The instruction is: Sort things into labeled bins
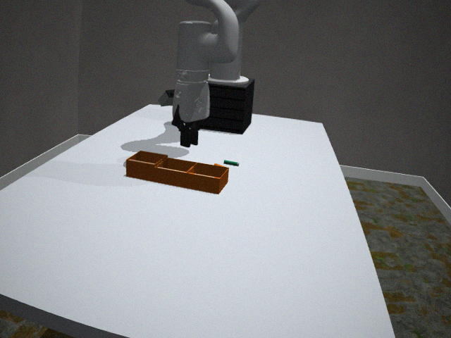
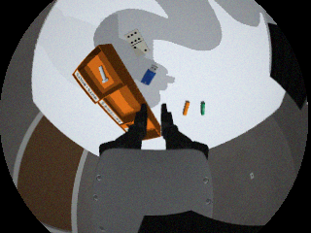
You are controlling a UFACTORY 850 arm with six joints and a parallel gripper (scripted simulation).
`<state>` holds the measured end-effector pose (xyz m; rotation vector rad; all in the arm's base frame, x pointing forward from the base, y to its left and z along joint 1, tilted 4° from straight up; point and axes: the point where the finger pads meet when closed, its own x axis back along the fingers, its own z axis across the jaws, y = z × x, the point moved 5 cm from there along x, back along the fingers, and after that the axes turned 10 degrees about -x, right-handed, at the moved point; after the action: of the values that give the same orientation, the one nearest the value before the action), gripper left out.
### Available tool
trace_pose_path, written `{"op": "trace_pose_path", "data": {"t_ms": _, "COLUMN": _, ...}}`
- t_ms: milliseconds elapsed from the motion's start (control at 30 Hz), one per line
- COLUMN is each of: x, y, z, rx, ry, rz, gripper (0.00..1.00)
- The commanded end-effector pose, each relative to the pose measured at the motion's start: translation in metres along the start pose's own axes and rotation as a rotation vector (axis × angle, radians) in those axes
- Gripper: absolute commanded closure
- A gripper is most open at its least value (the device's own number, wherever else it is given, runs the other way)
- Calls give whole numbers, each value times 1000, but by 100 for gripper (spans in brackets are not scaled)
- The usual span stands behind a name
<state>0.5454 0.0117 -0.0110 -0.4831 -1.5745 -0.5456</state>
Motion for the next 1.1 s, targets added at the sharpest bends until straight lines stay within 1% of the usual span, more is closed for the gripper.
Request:
{"op": "trace_pose_path", "data": {"t_ms": 0, "x": 1, "y": 14, "z": 29, "rx": -3, "ry": -10, "rz": 16, "gripper": 77}}
{"op": "trace_pose_path", "data": {"t_ms": 167, "x": -2, "y": 26, "z": 71, "rx": -3, "ry": -12, "rz": 14, "gripper": 77}}
{"op": "trace_pose_path", "data": {"t_ms": 267, "x": -1, "y": 38, "z": 92, "rx": -3, "ry": -10, "rz": 16, "gripper": 77}}
{"op": "trace_pose_path", "data": {"t_ms": 400, "x": -1, "y": 40, "z": 94, "rx": -3, "ry": -10, "rz": 16, "gripper": 77}}
{"op": "trace_pose_path", "data": {"t_ms": 1067, "x": -1, "y": 38, "z": 89, "rx": -3, "ry": -11, "rz": 15, "gripper": 77}}
